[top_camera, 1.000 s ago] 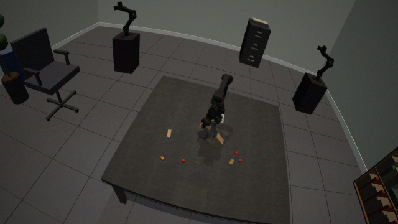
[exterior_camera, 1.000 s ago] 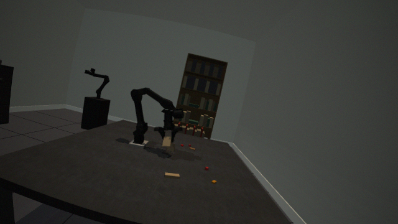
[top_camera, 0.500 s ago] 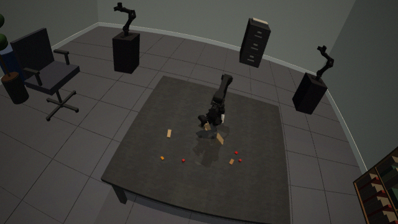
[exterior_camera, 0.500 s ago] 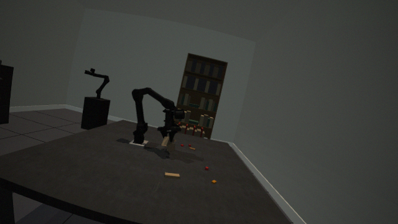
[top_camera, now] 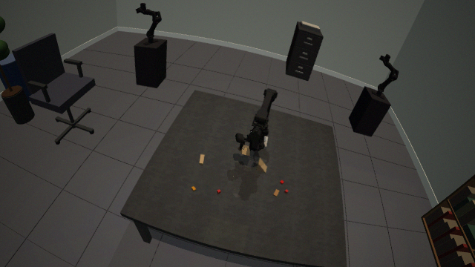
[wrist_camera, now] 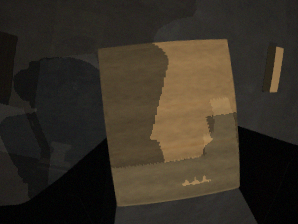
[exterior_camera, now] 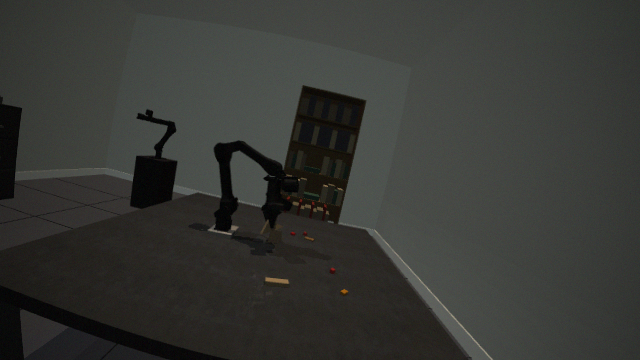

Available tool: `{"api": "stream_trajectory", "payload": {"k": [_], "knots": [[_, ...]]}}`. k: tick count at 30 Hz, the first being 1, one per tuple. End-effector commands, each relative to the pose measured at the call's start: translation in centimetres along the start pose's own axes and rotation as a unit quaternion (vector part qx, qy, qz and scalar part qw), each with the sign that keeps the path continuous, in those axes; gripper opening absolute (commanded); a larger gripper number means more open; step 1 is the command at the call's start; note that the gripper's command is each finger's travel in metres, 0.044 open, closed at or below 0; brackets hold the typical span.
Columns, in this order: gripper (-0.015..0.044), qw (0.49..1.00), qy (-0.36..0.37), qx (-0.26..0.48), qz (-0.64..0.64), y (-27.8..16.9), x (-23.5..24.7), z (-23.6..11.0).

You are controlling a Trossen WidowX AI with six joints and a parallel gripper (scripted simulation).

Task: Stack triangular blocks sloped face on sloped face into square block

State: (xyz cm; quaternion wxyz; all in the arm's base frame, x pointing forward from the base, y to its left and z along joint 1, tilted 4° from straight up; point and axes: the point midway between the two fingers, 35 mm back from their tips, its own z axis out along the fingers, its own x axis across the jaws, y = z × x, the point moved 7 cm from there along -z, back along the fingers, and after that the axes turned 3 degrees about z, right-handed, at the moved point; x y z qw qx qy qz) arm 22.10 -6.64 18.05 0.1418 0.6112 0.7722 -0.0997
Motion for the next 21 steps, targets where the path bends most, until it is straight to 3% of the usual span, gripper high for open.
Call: {"api": "stream_trajectory", "payload": {"k": [1,21], "knots": [[0.0,0.998,-0.002,0.01,0.066,0.22,-0.01,0.11],[0.0,0.924,-0.024,0.032,0.38,0.82,0.15,0.11]]}}
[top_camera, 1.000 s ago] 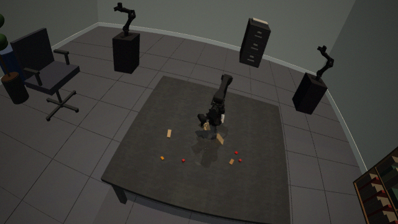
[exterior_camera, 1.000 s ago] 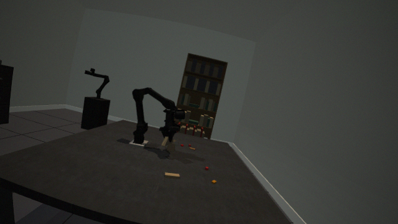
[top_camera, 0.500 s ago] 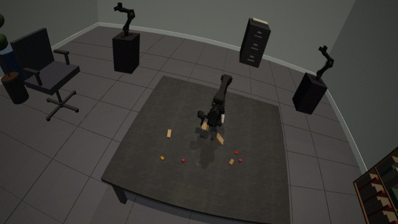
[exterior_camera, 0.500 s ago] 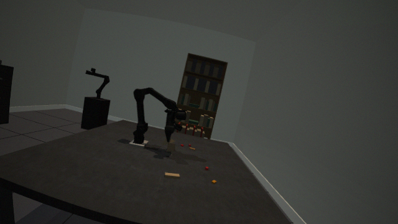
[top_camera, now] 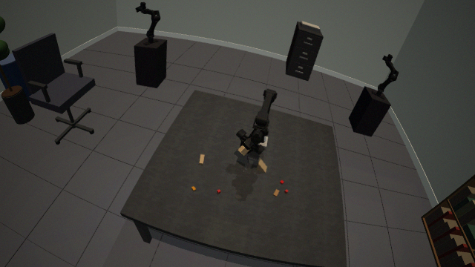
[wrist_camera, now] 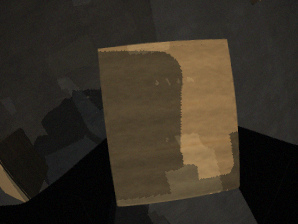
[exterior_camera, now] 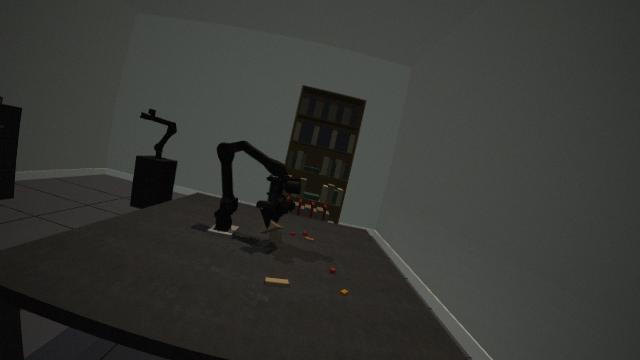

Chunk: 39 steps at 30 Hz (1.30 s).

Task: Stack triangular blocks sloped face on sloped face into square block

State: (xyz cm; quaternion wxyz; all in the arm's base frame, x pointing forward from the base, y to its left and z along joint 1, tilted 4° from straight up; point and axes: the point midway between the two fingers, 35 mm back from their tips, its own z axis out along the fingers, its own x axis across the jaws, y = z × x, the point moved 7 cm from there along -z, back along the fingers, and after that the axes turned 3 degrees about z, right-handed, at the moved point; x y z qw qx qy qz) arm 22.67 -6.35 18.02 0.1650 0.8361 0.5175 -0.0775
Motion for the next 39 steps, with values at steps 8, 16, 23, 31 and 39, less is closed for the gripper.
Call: {"api": "stream_trajectory", "payload": {"k": [8,16,23,31,39], "knots": [[0.0,0.984,-0.019,0.009,0.178,0.3,0.34,0.09],[0.0,0.952,-0.032,0.008,0.303,0.45,0.55,0.07],[0.0,0.912,-0.043,0.005,0.408,0.58,0.74,0.06],[0.0,0.851,-0.055,-0.002,0.522,0.72,0.97,0.04],[0.0,0.811,-0.061,-0.008,0.582,0.8,1.1,0.02]]}}
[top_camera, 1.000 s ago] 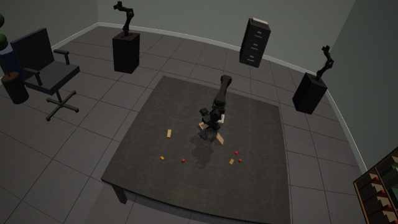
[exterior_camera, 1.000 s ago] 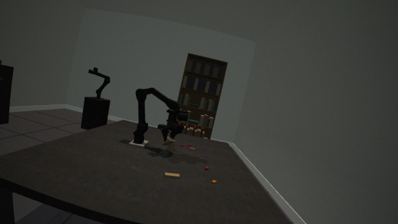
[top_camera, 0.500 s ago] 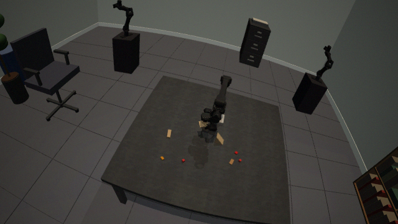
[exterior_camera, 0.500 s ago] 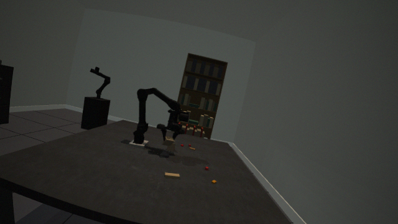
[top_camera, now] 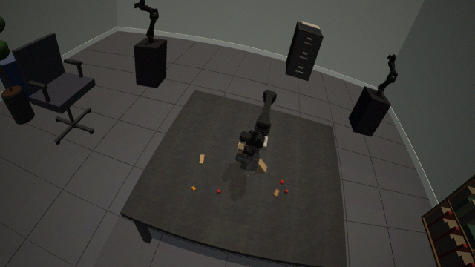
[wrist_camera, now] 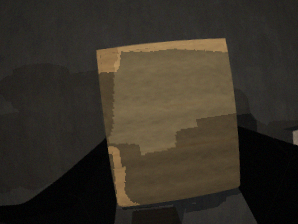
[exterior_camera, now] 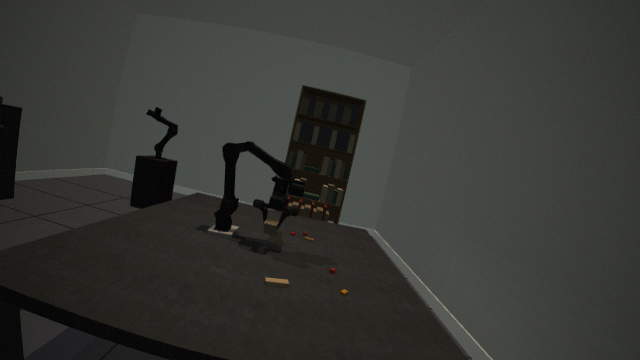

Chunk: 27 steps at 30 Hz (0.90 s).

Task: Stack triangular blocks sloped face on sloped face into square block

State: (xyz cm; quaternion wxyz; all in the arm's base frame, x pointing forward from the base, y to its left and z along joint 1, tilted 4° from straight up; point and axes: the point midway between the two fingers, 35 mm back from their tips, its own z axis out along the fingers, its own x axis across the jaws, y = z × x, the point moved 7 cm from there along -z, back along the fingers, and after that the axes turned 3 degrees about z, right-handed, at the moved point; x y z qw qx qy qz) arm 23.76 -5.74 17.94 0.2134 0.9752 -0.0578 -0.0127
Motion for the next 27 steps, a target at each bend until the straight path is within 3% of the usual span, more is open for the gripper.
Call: {"api": "stream_trajectory", "payload": {"k": [1,27], "knots": [[0.0,1.0,-0.005,-0.004,0.018,0.0,0.1,0.1],[0.0,1.0,0.017,0.018,0.008,-8.2,2.2,-6.5]]}}
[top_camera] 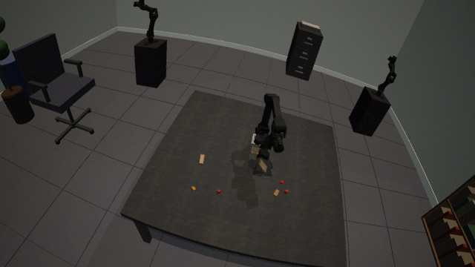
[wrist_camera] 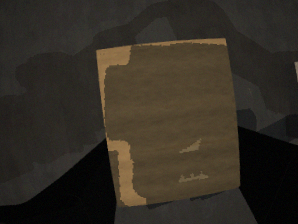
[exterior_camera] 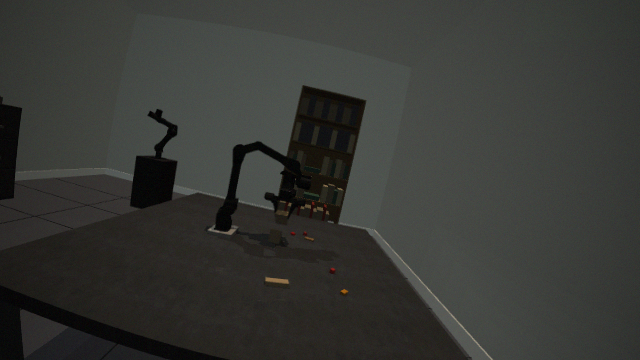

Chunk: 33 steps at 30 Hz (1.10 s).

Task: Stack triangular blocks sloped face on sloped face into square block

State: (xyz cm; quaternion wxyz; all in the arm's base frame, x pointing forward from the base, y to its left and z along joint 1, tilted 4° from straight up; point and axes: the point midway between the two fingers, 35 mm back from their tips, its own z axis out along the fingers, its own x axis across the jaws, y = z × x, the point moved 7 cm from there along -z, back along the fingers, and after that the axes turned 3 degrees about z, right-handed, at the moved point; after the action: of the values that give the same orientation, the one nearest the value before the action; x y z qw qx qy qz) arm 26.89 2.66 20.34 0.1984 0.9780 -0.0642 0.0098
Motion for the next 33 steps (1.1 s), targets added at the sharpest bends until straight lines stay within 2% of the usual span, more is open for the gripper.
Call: {"api": "stream_trajectory", "payload": {"k": [1,25,33], "knots": [[0.0,1.0,-0.002,0.003,-0.004,-1.7,0.1,-0.9],[0.0,1.0,0.011,0.009,0.0,-10.1,-2.1,-7.0],[0.0,1.0,-0.001,0.002,0.003,-10.3,-1.8,-4.4]]}}
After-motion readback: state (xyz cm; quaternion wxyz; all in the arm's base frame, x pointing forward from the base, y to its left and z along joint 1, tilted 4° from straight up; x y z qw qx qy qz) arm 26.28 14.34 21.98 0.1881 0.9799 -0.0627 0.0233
